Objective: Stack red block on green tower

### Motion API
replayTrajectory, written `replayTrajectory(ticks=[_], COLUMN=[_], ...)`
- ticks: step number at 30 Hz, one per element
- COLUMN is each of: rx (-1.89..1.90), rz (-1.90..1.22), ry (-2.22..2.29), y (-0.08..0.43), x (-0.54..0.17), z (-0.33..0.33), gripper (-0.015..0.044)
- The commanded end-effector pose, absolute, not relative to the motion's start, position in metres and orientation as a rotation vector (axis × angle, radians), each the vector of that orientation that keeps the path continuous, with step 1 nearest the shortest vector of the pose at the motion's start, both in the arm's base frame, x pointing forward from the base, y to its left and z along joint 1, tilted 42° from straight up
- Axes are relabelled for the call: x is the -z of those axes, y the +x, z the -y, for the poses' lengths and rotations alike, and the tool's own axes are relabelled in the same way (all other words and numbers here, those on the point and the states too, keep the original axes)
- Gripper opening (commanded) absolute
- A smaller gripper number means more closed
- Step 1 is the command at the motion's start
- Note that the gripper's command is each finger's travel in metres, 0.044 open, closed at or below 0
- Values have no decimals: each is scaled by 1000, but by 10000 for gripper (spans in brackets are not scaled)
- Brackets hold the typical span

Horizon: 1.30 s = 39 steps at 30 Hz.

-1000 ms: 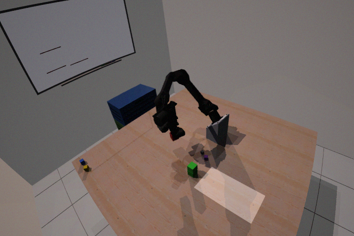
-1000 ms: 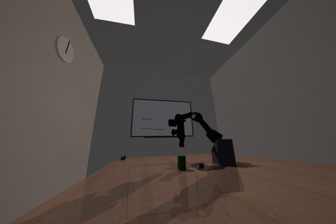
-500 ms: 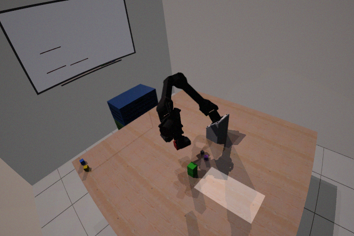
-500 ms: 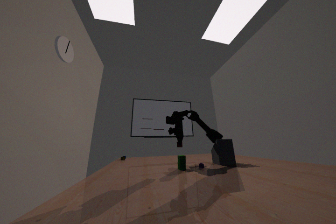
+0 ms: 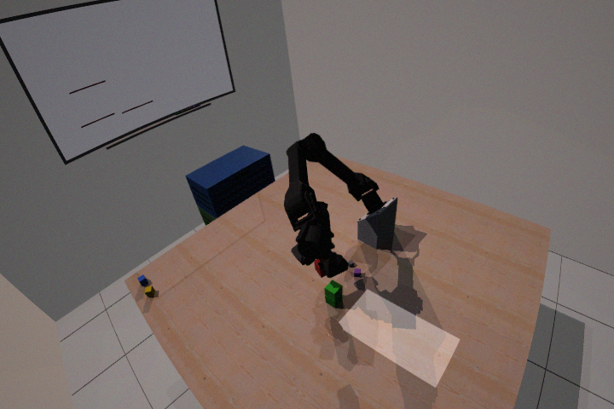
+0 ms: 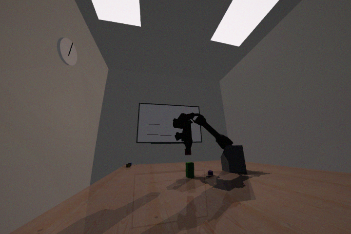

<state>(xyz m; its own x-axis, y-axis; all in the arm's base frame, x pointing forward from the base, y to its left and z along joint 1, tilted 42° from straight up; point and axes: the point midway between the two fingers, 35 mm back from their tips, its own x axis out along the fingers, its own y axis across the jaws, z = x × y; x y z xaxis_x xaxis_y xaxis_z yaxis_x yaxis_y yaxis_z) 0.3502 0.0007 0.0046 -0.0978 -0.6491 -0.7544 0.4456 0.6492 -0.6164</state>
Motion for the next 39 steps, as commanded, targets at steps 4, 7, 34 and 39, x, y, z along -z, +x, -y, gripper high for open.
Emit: replayTrajectory(ticks=[4, 7, 34, 39], rx=[941, 941, 943, 943], rz=[-1381, -1380, -1379, -1379], ry=[-173, -173, -175, -175], y=[360, 360, 356, 356], x=[20, 23, 52, 52], z=[-27, -29, -1, -1], gripper=[0, 0, 0, 0])
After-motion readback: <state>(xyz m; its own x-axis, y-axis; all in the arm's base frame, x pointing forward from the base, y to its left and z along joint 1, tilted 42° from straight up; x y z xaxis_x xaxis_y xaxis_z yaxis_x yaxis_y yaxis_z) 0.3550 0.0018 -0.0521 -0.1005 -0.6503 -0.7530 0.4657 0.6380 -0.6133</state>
